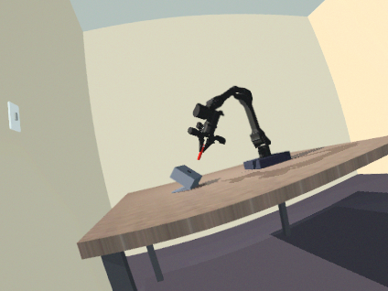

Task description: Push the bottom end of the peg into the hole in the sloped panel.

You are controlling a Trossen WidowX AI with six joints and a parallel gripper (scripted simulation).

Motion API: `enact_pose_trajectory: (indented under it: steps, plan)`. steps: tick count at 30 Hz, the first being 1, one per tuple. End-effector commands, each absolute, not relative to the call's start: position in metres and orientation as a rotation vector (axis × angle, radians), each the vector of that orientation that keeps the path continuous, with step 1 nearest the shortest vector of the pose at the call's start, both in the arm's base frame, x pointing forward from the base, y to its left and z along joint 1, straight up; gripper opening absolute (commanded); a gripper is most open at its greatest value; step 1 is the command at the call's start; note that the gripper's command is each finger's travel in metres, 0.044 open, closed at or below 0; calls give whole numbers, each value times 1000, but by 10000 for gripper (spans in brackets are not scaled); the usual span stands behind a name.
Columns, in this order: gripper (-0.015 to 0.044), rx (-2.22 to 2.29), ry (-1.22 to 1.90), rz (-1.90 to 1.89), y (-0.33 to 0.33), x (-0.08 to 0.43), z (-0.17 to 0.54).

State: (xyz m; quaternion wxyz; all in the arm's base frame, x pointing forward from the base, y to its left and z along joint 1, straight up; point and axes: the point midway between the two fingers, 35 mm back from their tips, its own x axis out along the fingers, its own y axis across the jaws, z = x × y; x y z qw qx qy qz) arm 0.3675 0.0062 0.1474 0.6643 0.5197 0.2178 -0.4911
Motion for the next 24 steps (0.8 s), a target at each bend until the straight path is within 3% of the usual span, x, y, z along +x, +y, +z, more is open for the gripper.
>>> enact_pose_trajectory:
  steps: [1, 24]
  plan:
    - [0, 1149, 491, -1085, 12, 370, 149]
    - [0, 1052, 488, -969, 43, 379, 155]
